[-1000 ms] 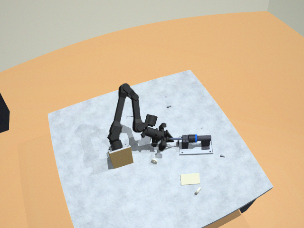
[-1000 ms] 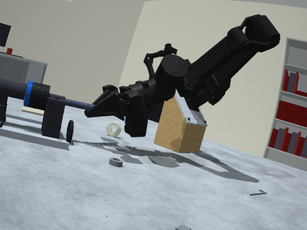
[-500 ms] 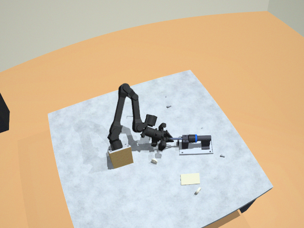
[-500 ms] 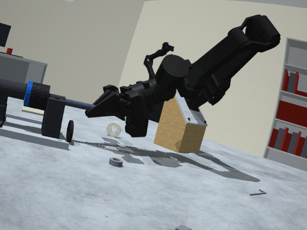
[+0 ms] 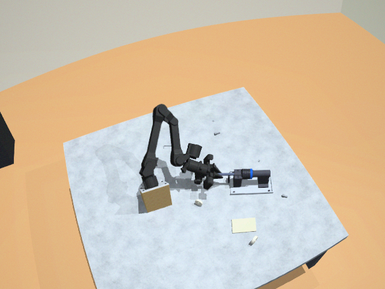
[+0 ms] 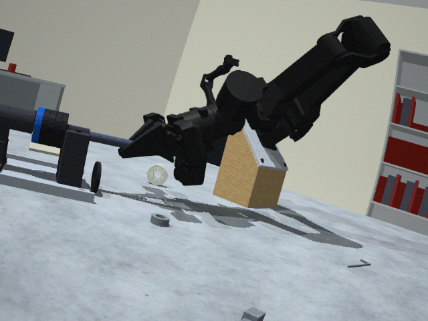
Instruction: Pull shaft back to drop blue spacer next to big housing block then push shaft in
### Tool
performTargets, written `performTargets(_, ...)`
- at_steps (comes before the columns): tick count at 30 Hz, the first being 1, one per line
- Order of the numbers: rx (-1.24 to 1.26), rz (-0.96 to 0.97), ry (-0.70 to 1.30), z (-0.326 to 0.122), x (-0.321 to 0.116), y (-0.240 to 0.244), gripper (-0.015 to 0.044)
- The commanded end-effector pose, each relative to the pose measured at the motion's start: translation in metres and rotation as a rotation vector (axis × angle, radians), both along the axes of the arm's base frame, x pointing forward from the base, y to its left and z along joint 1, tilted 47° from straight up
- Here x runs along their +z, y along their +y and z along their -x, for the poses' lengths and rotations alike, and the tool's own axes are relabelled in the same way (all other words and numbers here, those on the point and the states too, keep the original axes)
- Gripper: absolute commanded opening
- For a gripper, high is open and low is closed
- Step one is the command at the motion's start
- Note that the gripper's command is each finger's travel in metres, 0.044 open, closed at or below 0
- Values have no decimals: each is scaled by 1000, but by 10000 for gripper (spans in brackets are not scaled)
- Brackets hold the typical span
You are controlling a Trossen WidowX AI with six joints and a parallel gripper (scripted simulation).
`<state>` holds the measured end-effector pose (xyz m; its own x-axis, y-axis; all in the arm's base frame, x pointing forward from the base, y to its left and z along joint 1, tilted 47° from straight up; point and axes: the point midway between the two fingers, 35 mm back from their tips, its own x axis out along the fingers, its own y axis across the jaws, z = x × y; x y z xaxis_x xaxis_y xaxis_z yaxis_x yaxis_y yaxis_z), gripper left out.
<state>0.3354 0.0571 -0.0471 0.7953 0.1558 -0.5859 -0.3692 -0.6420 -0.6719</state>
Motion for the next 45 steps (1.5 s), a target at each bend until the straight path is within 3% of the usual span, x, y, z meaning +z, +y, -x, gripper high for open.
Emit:
performTargets(1, -2, -5, -1, 1, 1, 0, 0)
performTargets(45, -2, -5, 0, 5, 2, 1, 0)
